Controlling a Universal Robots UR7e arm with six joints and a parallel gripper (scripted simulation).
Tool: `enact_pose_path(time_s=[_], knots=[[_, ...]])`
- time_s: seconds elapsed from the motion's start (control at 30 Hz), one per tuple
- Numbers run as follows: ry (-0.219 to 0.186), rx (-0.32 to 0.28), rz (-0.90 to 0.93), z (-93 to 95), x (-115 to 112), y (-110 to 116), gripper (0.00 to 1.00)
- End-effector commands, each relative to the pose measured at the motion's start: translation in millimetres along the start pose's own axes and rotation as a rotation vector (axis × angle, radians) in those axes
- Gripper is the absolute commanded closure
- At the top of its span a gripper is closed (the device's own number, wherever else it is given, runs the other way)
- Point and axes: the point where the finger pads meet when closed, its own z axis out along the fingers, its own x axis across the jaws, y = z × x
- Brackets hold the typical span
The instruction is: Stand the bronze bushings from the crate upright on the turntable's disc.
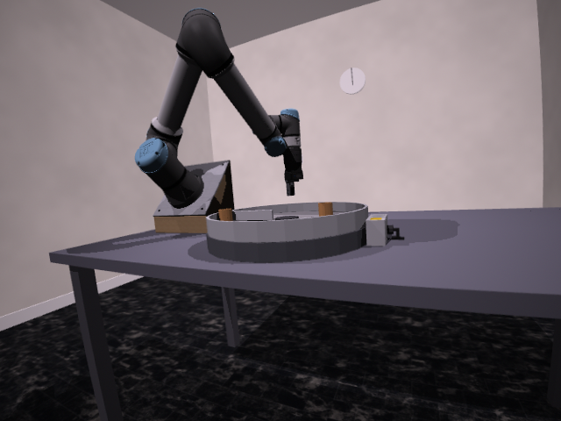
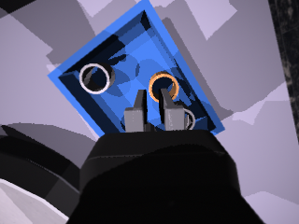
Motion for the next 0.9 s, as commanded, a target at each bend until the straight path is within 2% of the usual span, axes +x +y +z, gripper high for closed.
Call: enact_pose_path(time_s=[0.0, 0.23, 0.87], knots=[[0.0, -0.001, -0.003, 25.2, -1, -1, 0.64], [0.0, -0.001, -0.003, 45.8, -1, -1, 0.64], [0.002, -0.002, -0.002, 45.8, 0, 0, 0.64]])
